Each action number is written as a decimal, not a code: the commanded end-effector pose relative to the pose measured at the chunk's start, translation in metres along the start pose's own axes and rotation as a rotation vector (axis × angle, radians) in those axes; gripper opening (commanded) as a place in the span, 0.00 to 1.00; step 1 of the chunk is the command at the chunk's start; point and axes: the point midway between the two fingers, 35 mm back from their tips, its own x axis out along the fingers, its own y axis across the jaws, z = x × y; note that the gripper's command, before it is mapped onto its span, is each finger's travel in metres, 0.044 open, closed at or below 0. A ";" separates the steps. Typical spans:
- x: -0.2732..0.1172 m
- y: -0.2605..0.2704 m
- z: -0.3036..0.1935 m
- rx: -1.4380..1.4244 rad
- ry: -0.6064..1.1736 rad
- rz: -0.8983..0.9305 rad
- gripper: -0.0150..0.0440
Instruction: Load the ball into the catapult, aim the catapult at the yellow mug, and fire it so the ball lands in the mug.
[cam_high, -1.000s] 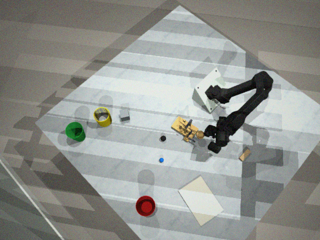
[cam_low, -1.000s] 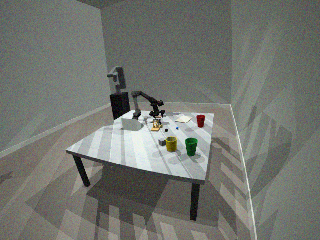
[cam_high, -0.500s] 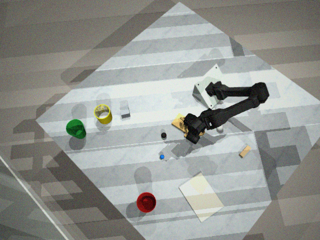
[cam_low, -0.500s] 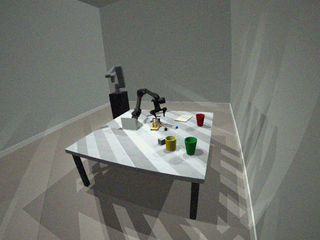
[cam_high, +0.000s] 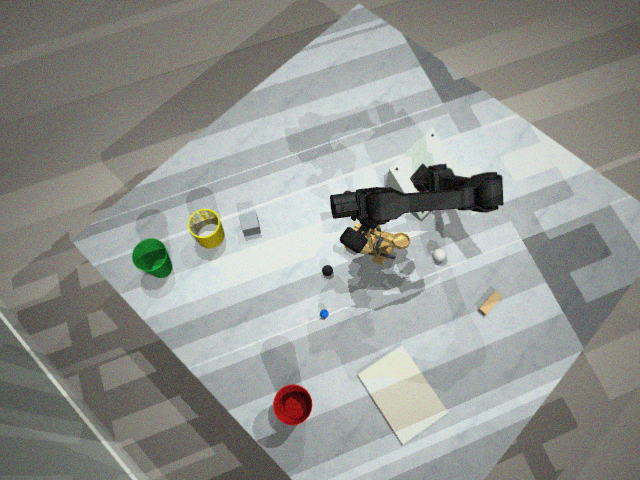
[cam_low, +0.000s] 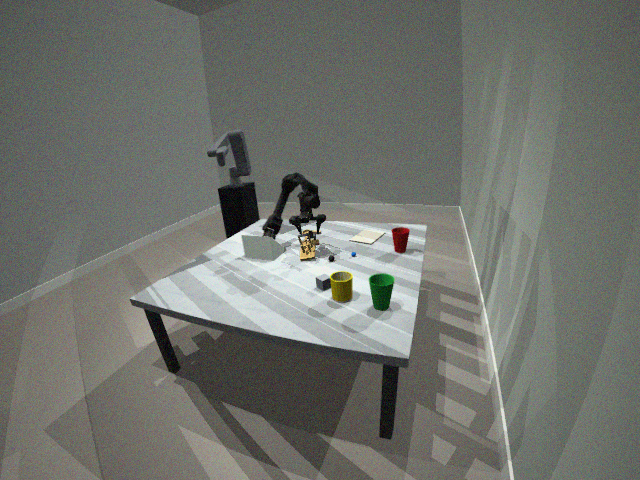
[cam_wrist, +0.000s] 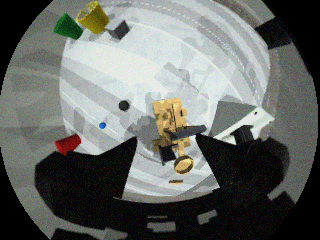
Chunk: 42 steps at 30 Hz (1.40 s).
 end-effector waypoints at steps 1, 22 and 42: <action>0.000 -0.006 0.010 -0.034 0.005 -0.032 1.00; 0.040 -0.018 0.005 -0.213 0.010 -0.031 1.00; 0.070 -0.019 0.005 -0.212 0.010 -0.030 1.00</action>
